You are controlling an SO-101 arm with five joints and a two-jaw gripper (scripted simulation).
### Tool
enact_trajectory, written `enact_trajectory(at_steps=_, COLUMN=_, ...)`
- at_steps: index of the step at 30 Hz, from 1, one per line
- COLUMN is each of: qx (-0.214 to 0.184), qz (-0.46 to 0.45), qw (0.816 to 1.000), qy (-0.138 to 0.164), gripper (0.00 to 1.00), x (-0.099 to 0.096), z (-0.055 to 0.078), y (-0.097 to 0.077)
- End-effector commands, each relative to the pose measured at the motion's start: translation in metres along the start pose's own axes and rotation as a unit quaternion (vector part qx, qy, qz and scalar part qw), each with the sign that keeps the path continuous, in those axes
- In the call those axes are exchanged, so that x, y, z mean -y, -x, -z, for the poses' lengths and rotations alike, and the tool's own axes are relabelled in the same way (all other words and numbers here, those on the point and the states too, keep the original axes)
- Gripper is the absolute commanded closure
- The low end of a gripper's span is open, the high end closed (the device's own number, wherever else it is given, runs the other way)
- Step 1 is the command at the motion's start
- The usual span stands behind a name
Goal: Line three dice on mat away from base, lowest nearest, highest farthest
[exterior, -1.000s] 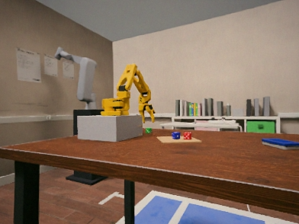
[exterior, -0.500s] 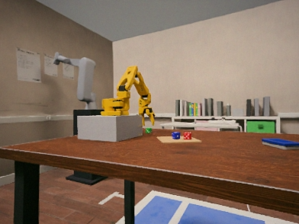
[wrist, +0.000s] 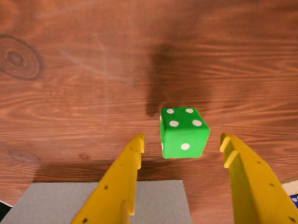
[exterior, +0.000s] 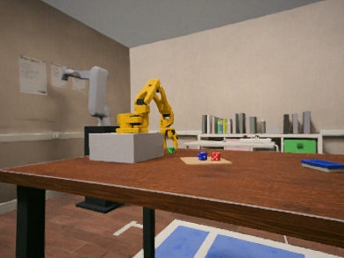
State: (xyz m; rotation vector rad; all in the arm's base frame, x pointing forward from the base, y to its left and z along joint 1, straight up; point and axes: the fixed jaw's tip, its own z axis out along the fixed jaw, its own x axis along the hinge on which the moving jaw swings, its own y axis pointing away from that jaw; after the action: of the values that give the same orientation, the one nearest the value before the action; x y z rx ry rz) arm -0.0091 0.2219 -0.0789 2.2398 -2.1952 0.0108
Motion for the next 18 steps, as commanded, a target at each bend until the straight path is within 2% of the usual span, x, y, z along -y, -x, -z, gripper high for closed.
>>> enact_trajectory(at_steps=1, qx=0.003, qz=-0.001, qw=1.0, qy=0.0, gripper=0.69, x=-0.002, z=-0.0052, y=0.0011)
enact_trajectory(at_steps=18, qx=0.003, qz=-0.001, qw=1.0, qy=0.0, gripper=0.69, x=-0.0019, z=-0.0087, y=0.0007)
